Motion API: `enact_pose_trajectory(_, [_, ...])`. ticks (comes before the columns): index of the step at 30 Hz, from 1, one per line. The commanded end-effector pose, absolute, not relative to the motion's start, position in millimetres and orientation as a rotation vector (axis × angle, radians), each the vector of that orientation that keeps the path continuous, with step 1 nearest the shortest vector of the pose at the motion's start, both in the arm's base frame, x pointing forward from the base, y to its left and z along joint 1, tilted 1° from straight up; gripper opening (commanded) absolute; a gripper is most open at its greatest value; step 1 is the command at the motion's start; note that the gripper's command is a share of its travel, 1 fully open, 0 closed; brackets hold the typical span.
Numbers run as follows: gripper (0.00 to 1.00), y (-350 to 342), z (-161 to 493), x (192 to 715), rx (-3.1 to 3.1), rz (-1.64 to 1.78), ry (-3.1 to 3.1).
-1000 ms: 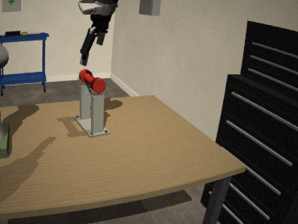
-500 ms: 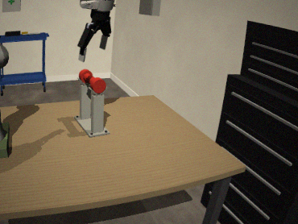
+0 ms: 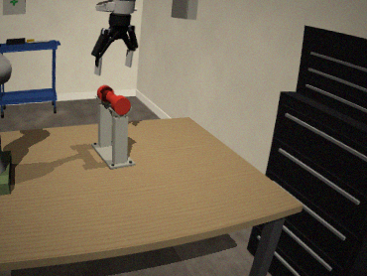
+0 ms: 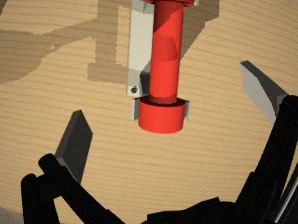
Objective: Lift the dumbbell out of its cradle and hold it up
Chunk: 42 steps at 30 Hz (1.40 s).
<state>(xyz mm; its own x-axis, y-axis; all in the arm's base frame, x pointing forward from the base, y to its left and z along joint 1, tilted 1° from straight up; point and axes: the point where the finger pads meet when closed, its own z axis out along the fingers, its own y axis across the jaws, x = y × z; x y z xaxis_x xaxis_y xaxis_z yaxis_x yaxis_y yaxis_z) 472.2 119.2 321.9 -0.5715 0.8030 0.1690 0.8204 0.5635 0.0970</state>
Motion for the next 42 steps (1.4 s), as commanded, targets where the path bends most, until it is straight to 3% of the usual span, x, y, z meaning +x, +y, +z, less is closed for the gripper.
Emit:
enact_pose_trajectory(1, [1.0,129,314,479,-1.748,-0.133,-2.526])
enact_pose_trajectory(42, [1.0,155,295,479,-1.945,-0.031,-2.477])
